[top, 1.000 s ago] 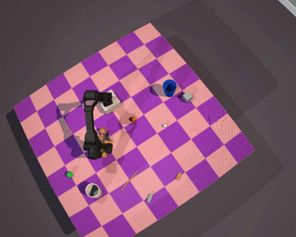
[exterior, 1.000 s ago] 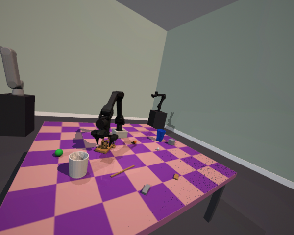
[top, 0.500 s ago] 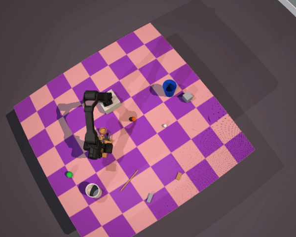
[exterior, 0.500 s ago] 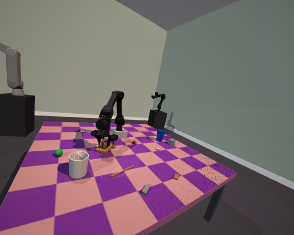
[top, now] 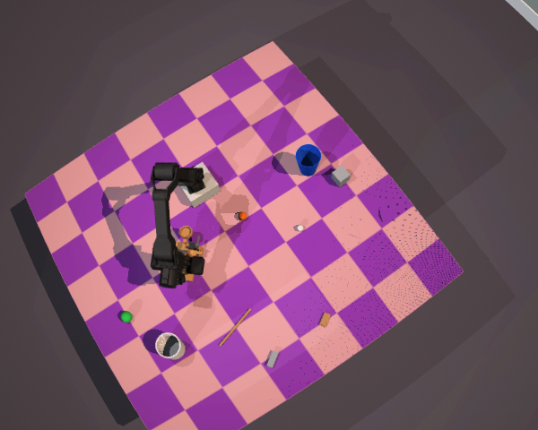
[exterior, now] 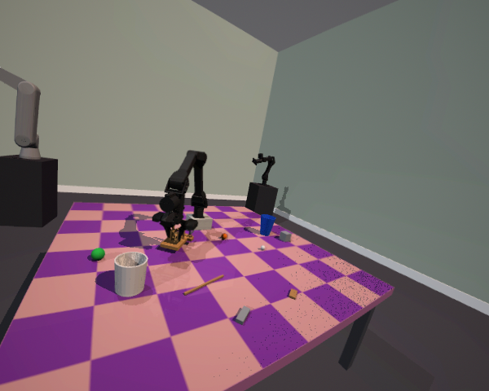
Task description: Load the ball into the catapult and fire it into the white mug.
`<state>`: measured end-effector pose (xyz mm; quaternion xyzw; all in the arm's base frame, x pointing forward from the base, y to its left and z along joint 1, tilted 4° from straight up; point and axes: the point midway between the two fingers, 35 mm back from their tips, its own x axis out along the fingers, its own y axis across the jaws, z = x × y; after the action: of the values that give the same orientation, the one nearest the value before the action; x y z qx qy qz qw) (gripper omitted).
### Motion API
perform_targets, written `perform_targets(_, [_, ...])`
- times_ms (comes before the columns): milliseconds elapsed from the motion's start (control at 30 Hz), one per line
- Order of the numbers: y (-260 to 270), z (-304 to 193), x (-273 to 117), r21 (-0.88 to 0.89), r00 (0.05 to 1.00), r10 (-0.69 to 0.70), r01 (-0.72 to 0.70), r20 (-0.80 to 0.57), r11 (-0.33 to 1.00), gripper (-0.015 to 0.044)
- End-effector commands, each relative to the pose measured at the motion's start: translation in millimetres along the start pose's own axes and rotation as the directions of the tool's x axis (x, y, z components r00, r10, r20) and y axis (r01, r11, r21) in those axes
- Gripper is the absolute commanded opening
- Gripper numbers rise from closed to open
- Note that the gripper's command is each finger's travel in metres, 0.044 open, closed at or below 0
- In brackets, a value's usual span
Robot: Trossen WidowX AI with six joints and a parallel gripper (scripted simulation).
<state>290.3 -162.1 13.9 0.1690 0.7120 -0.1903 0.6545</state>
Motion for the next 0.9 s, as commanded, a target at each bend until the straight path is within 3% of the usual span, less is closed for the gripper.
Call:
perform_targets(0, [0.3, 8.0, -31.2, 0.004, 0.998, 0.002, -0.002, 0.056, 1.000, 0.0000])
perform_targets(867, [1.0, 10.4, 6.9, -0.001, 0.999, 0.003, -0.003, 0.048, 1.000, 0.0000])
